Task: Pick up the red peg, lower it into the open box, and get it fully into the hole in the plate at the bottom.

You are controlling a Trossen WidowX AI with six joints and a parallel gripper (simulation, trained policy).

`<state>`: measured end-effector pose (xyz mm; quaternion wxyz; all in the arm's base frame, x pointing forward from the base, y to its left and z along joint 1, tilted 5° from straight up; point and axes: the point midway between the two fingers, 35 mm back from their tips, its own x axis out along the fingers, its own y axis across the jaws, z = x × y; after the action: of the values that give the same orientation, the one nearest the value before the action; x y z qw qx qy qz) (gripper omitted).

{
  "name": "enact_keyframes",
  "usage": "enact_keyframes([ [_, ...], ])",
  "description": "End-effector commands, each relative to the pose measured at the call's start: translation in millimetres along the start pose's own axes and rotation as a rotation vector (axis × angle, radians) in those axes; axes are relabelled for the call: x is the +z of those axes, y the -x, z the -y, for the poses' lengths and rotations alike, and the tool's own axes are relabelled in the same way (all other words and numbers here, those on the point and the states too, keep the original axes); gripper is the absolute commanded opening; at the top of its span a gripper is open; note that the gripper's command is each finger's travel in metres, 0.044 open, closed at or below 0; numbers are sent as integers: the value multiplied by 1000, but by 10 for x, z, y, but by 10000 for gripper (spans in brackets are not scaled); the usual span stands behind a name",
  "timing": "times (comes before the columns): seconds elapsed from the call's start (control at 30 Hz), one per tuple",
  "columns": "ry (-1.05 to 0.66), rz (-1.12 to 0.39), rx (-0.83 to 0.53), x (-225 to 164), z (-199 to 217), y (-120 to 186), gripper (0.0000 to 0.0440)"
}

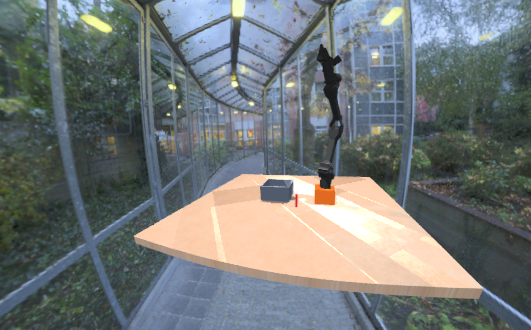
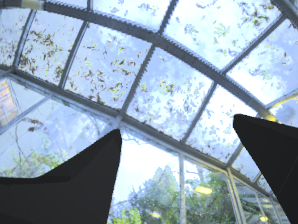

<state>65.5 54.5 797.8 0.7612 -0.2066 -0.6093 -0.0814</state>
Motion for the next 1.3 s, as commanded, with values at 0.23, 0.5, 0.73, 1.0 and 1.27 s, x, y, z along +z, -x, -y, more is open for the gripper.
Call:
enact_keyframes([
  [0.23, -82, -152, 177, -436, -586, 122, 440],
  [0.5, -162, -375, 328, -1027, -1133, 400, 440],
  [0.73, -221, -601, 408, -1546, -1443, 761, 440],
  [1.0, -272, -876, 453, -2092, -1657, 1284, 440],
  [1.27, -308, -1157, 461, -2541, -1764, 1900, 440],
])
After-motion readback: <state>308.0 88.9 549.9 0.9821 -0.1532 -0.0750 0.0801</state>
